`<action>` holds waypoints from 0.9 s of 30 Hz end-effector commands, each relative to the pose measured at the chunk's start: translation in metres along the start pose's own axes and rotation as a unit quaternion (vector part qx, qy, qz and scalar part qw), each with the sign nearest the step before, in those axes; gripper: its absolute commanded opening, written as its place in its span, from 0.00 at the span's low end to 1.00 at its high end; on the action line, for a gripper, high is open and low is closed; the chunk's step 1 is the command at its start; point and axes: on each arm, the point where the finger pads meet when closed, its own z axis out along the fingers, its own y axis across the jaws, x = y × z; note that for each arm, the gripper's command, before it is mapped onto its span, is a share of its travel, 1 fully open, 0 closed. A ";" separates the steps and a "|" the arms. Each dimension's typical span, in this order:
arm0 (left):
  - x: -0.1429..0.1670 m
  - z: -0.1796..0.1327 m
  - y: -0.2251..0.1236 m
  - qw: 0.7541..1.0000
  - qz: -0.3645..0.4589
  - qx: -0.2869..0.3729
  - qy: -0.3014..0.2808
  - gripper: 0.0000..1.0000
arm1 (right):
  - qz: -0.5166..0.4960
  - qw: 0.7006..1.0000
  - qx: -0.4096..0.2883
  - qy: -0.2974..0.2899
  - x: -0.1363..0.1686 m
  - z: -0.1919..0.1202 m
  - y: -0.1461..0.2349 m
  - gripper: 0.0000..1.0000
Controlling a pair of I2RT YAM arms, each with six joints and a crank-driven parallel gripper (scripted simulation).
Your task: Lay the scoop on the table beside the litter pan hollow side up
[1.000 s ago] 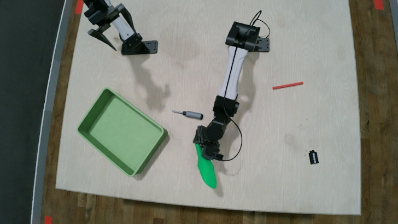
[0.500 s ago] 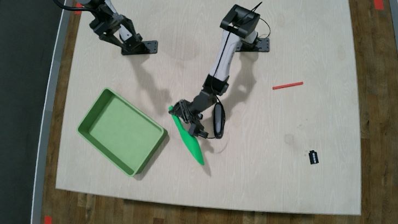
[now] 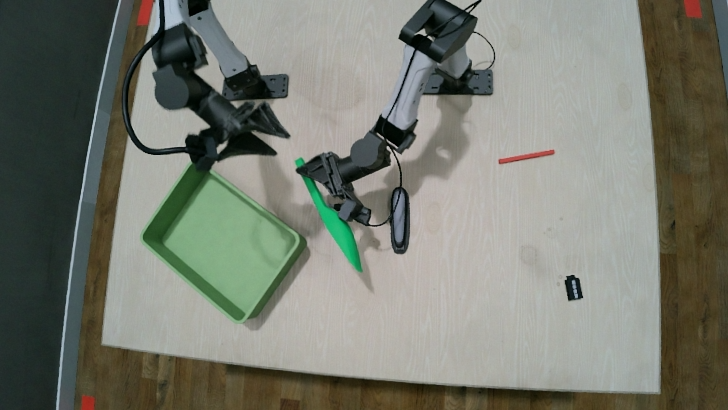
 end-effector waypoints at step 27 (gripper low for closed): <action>0.022 -0.015 -0.060 0.994 0.016 0.107 0.016 0.18 | 0.304 0.920 -0.238 0.062 0.023 0.027 -0.131 0.58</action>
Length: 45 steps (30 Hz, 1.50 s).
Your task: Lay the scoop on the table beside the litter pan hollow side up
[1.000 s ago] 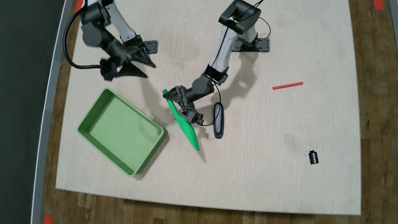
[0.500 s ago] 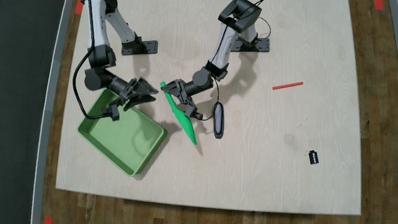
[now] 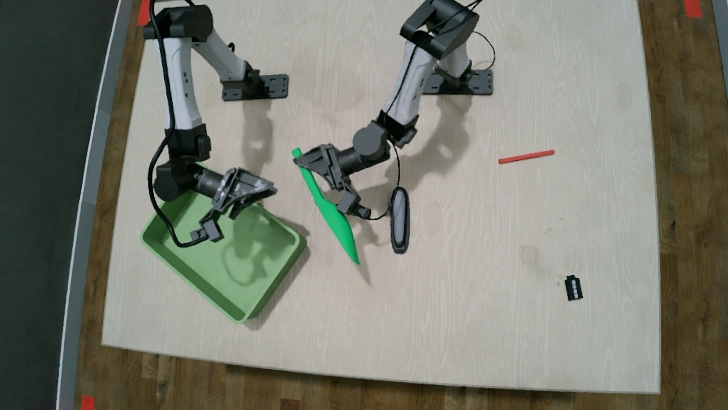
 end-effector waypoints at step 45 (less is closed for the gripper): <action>0.009 -0.005 -0.068 0.997 0.040 0.064 0.004 0.18 | 0.061 0.994 -0.078 0.046 0.026 -0.041 -0.027 0.58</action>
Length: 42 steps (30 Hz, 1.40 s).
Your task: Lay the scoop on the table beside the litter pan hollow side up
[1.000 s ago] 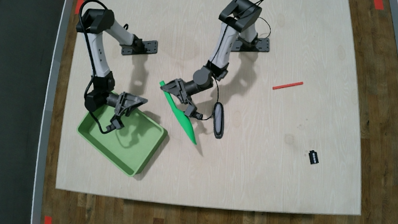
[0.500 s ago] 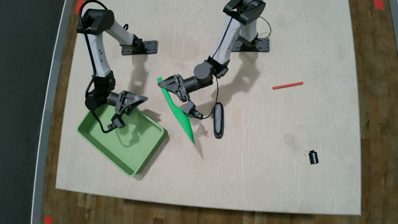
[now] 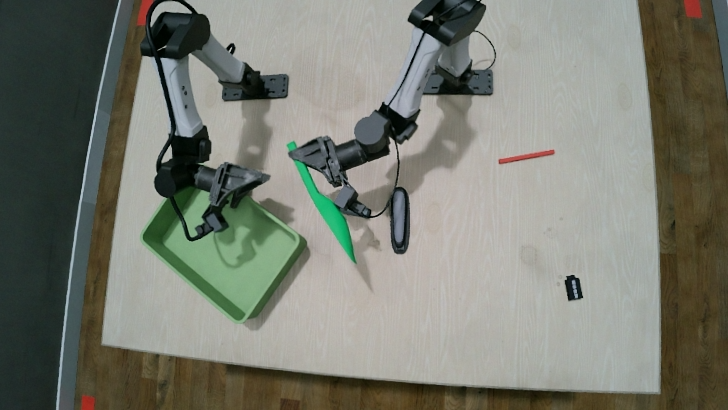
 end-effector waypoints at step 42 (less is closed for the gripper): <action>0.002 0.003 -0.024 1.000 0.013 0.018 0.003 0.18 | -0.034 0.999 -0.026 0.000 0.005 0.027 0.016 0.58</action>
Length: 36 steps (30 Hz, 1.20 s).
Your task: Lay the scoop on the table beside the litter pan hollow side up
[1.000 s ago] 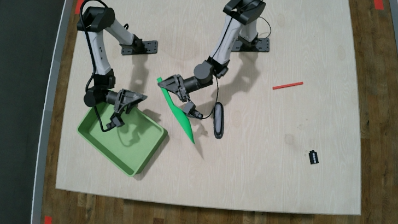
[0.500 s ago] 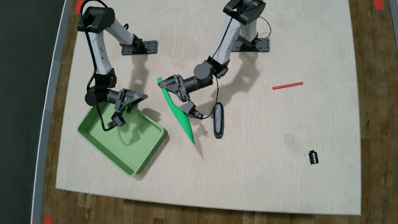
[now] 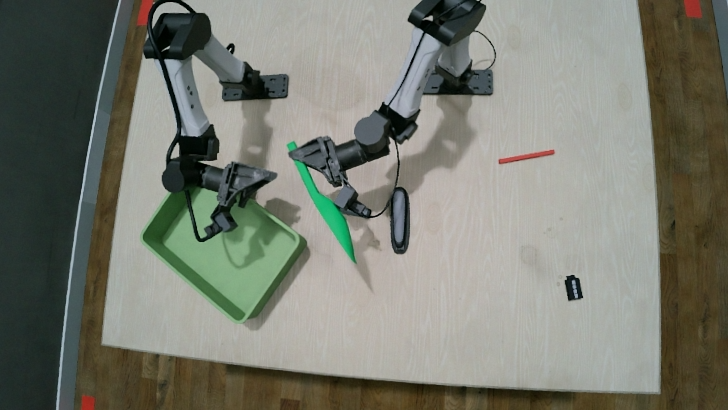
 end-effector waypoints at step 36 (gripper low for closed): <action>0.002 0.003 -0.024 1.000 0.013 0.019 0.003 0.18 | -0.048 0.998 -0.030 -0.010 0.000 0.101 0.031 0.58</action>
